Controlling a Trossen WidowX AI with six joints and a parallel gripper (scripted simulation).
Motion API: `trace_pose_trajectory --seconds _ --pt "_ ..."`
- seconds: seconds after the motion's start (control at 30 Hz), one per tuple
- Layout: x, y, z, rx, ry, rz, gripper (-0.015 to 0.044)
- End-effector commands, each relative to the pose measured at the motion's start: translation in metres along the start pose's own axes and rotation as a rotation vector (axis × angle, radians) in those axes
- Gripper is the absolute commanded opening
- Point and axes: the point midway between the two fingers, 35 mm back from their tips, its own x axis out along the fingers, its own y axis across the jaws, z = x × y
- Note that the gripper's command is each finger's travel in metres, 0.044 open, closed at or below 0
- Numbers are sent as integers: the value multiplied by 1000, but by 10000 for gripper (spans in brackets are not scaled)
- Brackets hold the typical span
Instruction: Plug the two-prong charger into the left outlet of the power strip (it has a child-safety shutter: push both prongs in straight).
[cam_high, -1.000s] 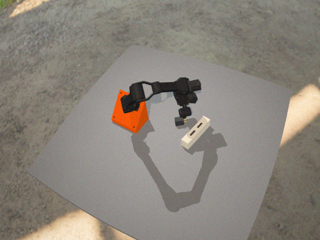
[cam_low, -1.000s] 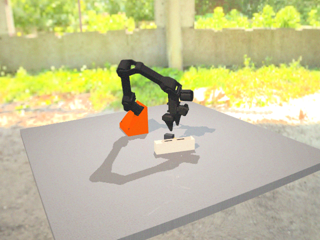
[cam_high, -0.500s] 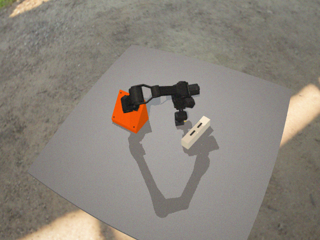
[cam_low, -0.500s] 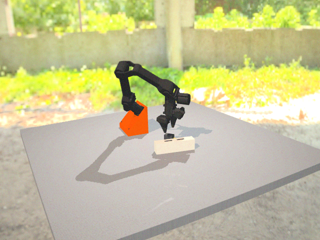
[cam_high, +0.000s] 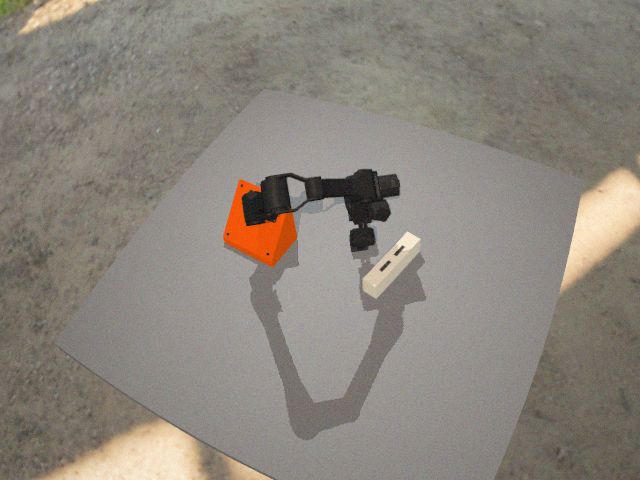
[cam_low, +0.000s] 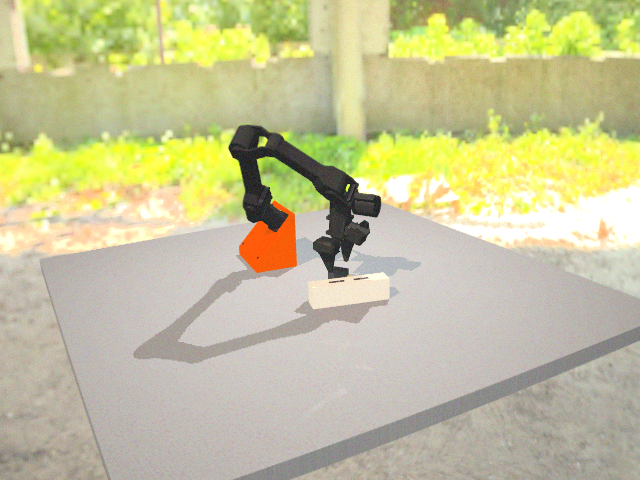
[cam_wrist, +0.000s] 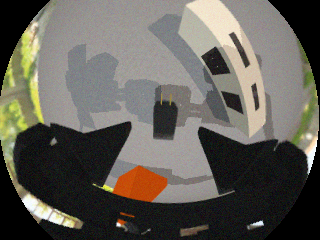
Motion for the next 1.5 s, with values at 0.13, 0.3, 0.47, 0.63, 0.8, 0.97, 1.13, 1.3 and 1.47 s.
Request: trace_pose_trajectory --seconds 0.13,0.3,0.47,0.63,0.8,0.97,1.13,1.3,1.47 --pt "17 1 -1 -10 11 -4 440" --pt "25 1 -1 -10 11 -4 440" --pt "33 1 -1 -10 12 -5 440" --pt "39 1 -1 -10 13 -6 440" --pt "35 0 0 -1 6 -2 414" --pt "35 0 0 -1 6 -2 282" --pt "35 0 0 -1 6 -2 151" --pt "35 0 0 -1 6 -2 98" --pt "33 0 0 -1 6 -2 26"
